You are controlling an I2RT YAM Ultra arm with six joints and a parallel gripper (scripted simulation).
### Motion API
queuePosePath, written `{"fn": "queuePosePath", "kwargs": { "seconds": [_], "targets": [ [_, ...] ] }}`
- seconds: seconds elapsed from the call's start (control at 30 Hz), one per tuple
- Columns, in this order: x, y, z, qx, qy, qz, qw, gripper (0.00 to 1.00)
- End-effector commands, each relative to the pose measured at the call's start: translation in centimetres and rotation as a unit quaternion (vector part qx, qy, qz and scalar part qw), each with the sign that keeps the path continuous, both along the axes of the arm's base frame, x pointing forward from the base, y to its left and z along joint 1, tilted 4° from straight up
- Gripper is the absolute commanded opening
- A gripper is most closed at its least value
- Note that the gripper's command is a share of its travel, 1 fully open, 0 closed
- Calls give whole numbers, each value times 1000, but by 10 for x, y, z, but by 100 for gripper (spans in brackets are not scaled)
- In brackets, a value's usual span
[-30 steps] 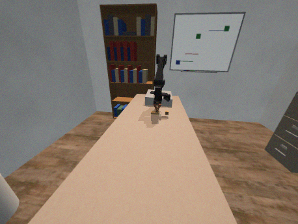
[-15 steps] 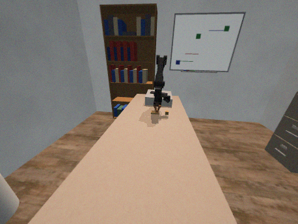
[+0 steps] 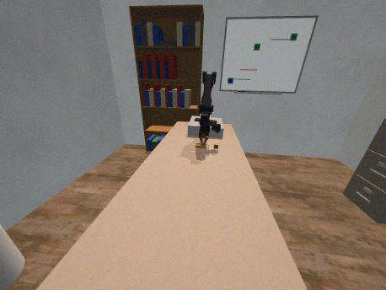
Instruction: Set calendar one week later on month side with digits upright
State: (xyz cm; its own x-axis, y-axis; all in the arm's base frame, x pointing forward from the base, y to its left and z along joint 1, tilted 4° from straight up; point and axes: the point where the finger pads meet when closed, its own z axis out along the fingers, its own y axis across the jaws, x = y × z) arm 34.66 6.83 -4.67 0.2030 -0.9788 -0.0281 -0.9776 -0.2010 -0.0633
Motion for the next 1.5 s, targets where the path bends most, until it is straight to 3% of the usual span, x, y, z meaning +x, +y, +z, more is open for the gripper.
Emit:
{"fn": "queuePosePath", "kwargs": {
  "seconds": [0.0,0.53,0.57,1.47],
  "targets": [
    [2,2,3,4,-4,0,1000,45],
    [2,2,3,4,-4,0,1000,45],
    [2,2,3,4,-4,0,1000,26],
    [2,2,3,4,-4,0,1000,26]
  ]
}}
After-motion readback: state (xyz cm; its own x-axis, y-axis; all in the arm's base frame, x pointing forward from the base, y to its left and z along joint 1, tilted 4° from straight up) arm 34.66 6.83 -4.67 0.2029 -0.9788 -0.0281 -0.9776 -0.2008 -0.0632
